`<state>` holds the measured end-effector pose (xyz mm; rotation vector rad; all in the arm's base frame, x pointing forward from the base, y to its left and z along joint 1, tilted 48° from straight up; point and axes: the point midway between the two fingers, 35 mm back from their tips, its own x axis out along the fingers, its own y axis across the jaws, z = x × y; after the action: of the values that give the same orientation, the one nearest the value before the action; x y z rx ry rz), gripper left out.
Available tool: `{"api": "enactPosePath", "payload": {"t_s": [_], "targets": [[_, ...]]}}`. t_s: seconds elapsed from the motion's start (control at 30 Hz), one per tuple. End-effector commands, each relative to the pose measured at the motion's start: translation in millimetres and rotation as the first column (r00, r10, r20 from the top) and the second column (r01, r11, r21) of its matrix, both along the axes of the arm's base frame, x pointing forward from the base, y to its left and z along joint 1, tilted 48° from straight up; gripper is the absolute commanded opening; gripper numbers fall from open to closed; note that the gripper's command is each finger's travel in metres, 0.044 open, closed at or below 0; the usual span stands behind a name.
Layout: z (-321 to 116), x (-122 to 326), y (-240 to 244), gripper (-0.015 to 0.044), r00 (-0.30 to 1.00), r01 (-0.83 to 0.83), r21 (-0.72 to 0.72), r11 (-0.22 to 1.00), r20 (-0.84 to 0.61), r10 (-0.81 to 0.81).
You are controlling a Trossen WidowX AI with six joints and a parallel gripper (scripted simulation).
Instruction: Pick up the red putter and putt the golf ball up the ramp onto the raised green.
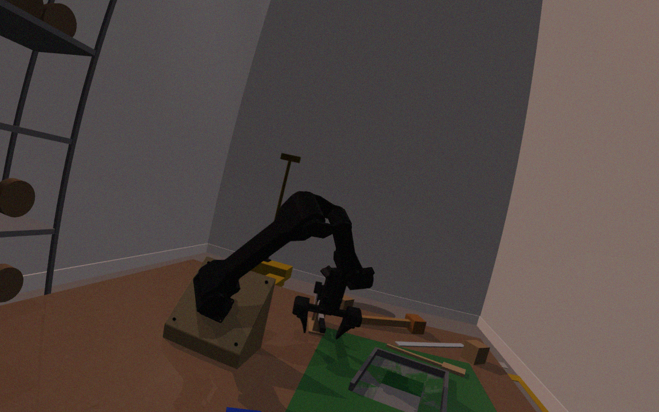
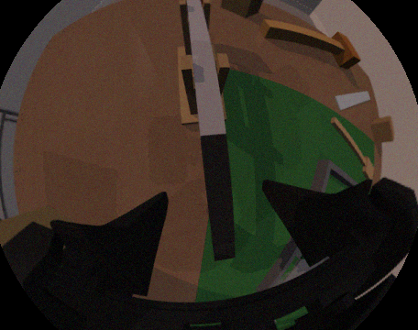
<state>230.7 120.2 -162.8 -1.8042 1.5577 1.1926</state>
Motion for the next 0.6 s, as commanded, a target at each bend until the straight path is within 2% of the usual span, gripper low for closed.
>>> {"api": "enactPosePath", "payload": {"t_s": [0.0, 0.5, 0.57], "targets": [[0.0, 0.0, 0.0, 0.0414, 1.0, 0.0, 0.0, 1.0, 0.0, 0.0], [0.0, 0.0, 0.0, 0.002, 1.0, 0.0, 0.0, 1.0, 0.0, 0.0], [0.0, 0.0, 0.0, 0.0007, 1.0, 0.0, 0.0, 1.0, 0.0, 0.0]]}}
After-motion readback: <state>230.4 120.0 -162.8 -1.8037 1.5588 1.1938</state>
